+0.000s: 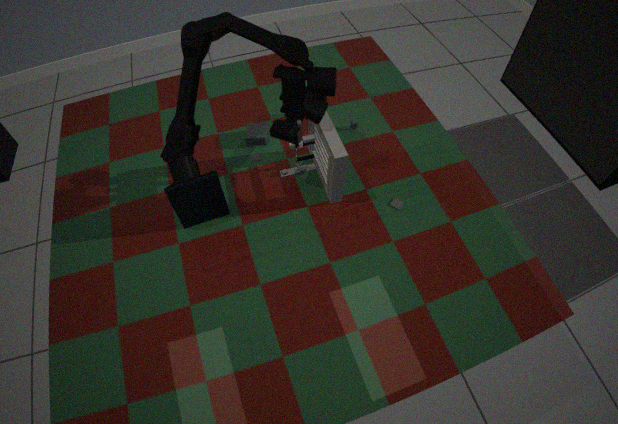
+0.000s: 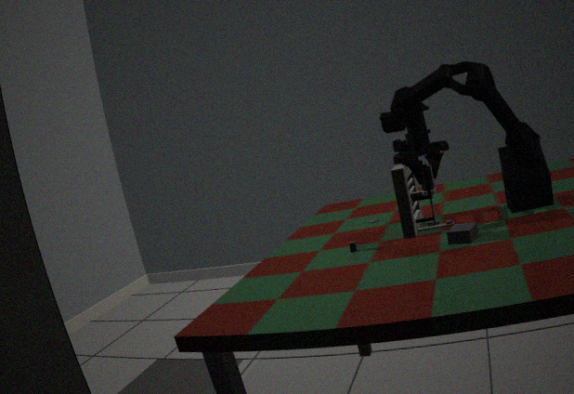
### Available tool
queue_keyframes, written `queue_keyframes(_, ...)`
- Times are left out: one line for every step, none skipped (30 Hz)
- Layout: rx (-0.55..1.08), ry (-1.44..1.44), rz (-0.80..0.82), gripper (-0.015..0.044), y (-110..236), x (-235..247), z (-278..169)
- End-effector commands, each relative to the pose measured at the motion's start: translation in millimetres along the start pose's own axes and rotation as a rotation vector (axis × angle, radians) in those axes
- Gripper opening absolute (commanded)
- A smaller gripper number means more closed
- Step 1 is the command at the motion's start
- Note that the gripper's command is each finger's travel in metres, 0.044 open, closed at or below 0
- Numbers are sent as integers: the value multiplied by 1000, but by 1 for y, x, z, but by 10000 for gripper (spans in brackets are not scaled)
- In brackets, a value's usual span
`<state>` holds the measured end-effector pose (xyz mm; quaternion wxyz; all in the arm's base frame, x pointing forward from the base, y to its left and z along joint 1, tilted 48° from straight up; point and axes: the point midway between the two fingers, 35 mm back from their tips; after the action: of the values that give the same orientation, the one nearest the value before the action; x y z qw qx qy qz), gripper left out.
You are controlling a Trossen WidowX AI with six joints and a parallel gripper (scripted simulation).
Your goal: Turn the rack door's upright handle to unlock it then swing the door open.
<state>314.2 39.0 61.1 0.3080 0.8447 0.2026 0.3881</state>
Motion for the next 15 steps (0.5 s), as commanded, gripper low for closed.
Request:
queue_keyframes(-2,-185,1,288,0,0,0)
queue_keyframes(-1,-235,1,288,0,0,0)
queue_keyframes(-1,-284,1,288,0,0,0)
queue_keyframes(-1,-334,1,288,0,0,0)
queue_keyframes(-1,-383,1,288,0,0,0)
queue_keyframes(-1,-433,1,288,0,0,0)
queue_keyframes(-1,-483,1,288,0,0,0)
queue_keyframes(-1,-532,1,288,0,0,0)
queue_keyframes(-1,-582,1,288,0,0,0)
queue_keyframes(-1,-631,1,288,0,0,0)
queue_keyframes(-1,-681,1,288,0,0,0)
queue_keyframes(-1,-730,1,288,0,0,0)
queue_keyframes(-1,-780,1,288,0,0,0)
queue_keyframes(-1,-829,1,288,0,0,0)
queue_keyframes(-1,-879,1,288,0,0,0)
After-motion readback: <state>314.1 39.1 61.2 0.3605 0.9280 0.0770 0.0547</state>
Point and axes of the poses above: the point midway between the two fingers, 35 mm back from their tips, its own y axis back along the fingers, its own x axis across the jaws, z = x × y, and after that the axes turned 3 degrees about -y, right-handed
